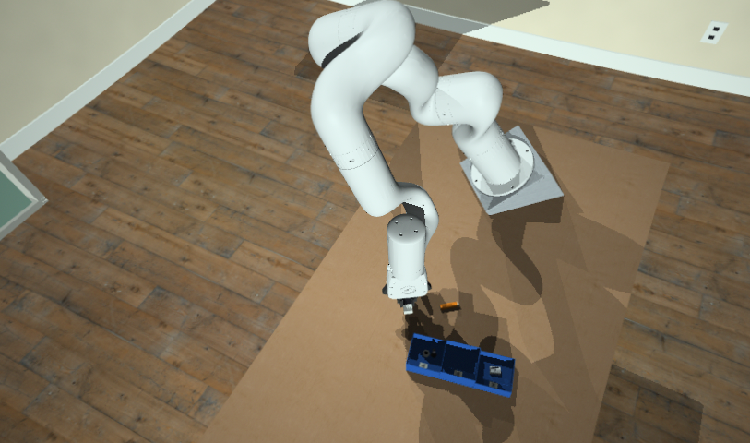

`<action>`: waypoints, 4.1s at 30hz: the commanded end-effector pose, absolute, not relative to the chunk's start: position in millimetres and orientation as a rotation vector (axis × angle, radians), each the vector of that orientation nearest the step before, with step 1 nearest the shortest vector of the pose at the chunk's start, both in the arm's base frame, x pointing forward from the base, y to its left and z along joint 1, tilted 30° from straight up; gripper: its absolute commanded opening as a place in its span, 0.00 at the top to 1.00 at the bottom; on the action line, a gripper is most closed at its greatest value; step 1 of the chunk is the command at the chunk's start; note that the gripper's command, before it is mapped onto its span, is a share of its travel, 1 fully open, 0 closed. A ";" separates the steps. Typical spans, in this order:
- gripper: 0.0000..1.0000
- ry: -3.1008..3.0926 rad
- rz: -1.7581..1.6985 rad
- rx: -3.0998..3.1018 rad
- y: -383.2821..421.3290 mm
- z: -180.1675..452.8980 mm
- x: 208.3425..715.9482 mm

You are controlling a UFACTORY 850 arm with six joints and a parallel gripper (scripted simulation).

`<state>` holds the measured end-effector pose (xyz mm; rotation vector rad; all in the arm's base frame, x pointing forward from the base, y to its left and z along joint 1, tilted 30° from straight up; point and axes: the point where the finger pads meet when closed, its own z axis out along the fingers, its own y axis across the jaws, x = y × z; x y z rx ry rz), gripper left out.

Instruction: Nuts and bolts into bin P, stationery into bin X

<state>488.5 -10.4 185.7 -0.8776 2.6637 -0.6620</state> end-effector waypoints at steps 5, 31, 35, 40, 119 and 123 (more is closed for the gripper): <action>1.00 2.668 -0.662 -0.878 -0.4 211.8 478.0; 1.00 2.668 -0.662 -0.878 1.9 217.4 475.5; 1.00 2.668 -0.662 -0.878 18.7 212.6 479.5; 1.00 2.668 -0.662 -0.878 35.6 207.7 483.6; 1.00 2.005 -0.832 -2.248 258.1 142.9 536.4; 1.00 1.931 -0.833 -2.352 258.0 142.9 536.4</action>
